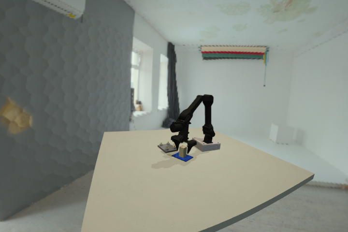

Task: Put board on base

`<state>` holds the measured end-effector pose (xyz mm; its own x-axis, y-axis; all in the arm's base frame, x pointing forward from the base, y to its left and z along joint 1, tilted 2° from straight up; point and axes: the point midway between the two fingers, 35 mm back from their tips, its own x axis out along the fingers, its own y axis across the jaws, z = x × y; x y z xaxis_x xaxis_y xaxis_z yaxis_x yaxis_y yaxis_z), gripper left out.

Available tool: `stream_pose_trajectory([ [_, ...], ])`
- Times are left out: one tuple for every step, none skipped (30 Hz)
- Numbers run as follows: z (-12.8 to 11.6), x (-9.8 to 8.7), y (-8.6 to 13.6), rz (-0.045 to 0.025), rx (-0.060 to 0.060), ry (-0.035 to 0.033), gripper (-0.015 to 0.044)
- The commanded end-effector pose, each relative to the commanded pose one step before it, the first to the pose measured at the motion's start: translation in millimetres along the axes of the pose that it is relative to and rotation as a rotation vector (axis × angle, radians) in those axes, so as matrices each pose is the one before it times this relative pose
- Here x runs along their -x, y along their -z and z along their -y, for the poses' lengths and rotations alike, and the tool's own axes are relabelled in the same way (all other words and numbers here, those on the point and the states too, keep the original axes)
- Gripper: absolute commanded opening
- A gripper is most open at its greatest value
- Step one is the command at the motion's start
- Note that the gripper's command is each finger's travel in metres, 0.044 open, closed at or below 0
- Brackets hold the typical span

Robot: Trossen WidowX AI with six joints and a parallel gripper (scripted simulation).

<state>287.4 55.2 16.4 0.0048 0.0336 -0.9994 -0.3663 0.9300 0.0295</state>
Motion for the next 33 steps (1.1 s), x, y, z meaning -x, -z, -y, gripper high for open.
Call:
stream_pose_trajectory([
  [0.09,-8.31,4.37,-0.01357,0.0023,0.00287,0.044],
  [-0.03,-1.53,0.2,-0.00002,0.0,-0.00001,0.044],
  [-0.02,-1.21,0.16,-0.00002,0.0,-0.00001,0.044],
  [-0.01,-0.72,0.1,-0.00001,0.0,0.0,0.044],
  [0.0,-0.24,0.03,0.0,0.0,0.0,0.044],
  [0.0,0.0,0.0,0.0,0.0,0.0,0.0414],
  [0.0,0.0,0.0,0.0,0.0,0.0,0.0387],
  [0.0,0.0,0.0,0.0,0.0,0.0,0.0361],
  [0.0,0.0,0.0,0.0,0.0,0.0,0.0335],
  [0.0,0.0,0.0,0.0,0.0,0.0,0.0309],
  [0.0,0.0,0.0,0.0,0.0,0.0,0.0282],
  [0.0,0.0,0.0,0.0,0.0,0.0,0.0256],
  [0.0,0.0,0.0,0.0,0.0,0.0,0.023],
  [0.0,0.0,0.0,0.0,0.0,0.0,0.0204],
  [0.0,0.0,0.0,0.0,0.0,0.0,0.0177],
  [0.0,0.0,0.0,0.0,0.0,0.0,0.0171],
  [0.0,0.0,0.0,0.0,0.0,0.0,0.0164],
  [0.0,0.0,0.0,0.0,0.0,0.0,0.0157],
  [0.0,0.0,0.0,0.0,0.0,0.0,0.0151],
  [0.0,0.0,0.0,0.0,0.0,0.0,0.0144],
  [0.0,0.0,0.0,0.0,0.0,0.0,0.0138],
  [0.0,0.0,0.0,0.0,0.0,0.0,0.0131],
  [0.0,0.0,0.0,0.0,0.0,0.0,0.0105],
  [0.01,0.4,-0.07,0.00001,0.0,0.0,0.0078],
  [0.03,1.2,-0.19,0.00002,0.0,0.00001,0.0052],
  [0.06,2.0,-0.31,0.00004,0.0,0.00001,0.0026],
  [0.06,2.44,-0.36,0.00004,0.0,0.00001,0.0],
  [0.06,2.45,-0.33,0.00004,0.0,0.00001,0.0],
  [0.05,2.45,-0.31,0.00004,0.0,0.00001,0.0],
  [0.05,2.46,-0.29,0.00004,0.0,0.00001,0.0],
  [0.04,2.47,-0.26,0.00003,0.0,0.00001,0.0],
  [0.04,2.48,-0.24,0.00003,0.0,0.00001,0.0],
  [0.03,2.49,-0.21,0.00003,0.0,0.00001,0.0],
])
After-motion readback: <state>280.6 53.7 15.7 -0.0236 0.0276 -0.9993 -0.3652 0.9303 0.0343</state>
